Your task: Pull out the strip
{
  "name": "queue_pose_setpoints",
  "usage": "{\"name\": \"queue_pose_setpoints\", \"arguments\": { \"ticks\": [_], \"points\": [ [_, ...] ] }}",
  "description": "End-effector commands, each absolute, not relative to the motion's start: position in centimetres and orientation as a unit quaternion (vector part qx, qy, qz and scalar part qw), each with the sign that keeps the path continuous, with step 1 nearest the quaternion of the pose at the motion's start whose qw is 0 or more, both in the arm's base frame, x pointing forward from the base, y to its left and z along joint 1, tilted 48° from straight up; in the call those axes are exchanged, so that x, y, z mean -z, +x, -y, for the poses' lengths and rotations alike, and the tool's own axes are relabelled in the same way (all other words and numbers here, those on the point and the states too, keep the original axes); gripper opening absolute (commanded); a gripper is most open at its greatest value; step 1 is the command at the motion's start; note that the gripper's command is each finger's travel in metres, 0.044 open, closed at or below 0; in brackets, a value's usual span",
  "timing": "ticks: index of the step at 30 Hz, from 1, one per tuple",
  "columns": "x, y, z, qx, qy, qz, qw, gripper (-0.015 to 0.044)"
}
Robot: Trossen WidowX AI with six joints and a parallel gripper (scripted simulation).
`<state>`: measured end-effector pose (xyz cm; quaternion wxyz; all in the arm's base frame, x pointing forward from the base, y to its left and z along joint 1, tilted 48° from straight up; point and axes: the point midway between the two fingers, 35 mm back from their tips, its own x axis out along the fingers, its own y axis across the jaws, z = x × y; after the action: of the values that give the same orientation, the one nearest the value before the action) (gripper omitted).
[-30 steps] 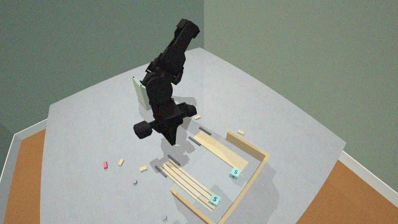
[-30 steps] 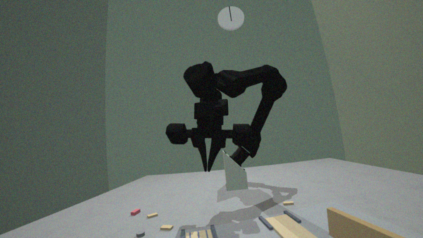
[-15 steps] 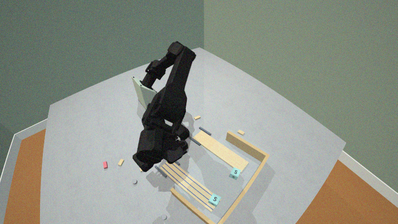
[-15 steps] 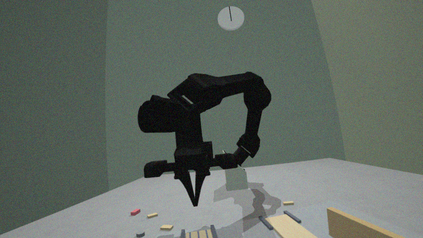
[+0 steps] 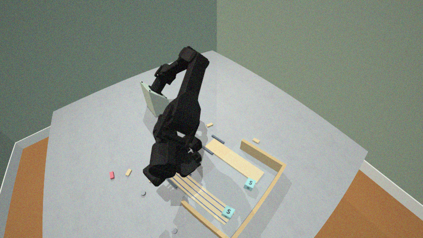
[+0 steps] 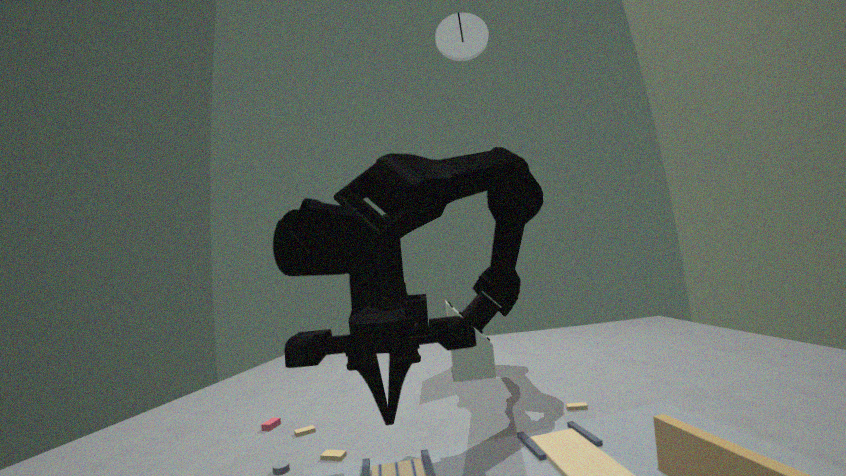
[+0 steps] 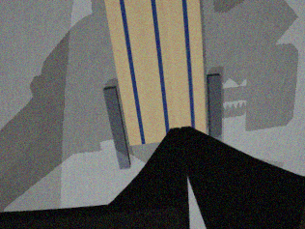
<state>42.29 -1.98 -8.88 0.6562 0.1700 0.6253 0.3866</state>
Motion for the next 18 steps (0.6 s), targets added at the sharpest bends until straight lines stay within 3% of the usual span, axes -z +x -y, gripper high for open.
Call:
{"name": "queue_pose_setpoints", "arguments": {
  "ticks": [1, 18],
  "points": [
    [9.5, 42.0, 1.2, -0.388, 0.174, -0.628, 0.652, 0.0],
    [11.4, 41.7, -0.8, -0.388, 0.174, -0.628, 0.652, 0.0]
  ]
}}
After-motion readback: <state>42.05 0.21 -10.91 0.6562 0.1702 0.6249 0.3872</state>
